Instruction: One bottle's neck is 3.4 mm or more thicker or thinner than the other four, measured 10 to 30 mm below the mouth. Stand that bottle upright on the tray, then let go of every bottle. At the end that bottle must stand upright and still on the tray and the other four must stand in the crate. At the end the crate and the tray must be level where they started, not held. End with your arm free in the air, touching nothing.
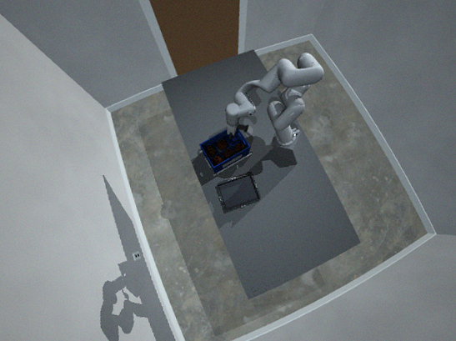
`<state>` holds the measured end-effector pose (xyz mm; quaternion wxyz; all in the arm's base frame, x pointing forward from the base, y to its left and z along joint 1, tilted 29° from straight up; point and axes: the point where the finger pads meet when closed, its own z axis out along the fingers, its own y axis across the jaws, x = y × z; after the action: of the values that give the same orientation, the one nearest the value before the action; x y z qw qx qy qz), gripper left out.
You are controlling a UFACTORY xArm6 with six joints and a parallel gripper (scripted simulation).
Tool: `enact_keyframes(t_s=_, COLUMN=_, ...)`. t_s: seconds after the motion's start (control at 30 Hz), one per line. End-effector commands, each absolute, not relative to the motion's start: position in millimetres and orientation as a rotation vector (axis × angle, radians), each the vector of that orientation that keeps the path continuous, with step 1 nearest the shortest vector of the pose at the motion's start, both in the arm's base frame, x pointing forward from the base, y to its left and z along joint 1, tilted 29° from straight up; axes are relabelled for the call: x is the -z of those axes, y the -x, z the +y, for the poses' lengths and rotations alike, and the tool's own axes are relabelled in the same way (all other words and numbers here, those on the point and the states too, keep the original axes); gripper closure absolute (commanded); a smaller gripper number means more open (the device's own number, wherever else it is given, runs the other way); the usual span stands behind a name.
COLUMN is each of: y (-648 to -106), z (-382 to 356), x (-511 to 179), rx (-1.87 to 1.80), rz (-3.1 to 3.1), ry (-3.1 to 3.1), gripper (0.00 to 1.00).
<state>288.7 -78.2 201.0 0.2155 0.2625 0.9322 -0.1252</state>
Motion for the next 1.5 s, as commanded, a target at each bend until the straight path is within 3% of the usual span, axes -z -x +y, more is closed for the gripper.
enact_keyframes(t_s=0.0, y=-289, z=-78, x=-202, rx=0.346, rz=2.582, ry=-0.727, gripper=0.35)
enact_keyframes(t_s=1.47, y=-295, z=-84, x=-188, rx=0.346, rz=2.582, ry=-0.727, gripper=0.35)
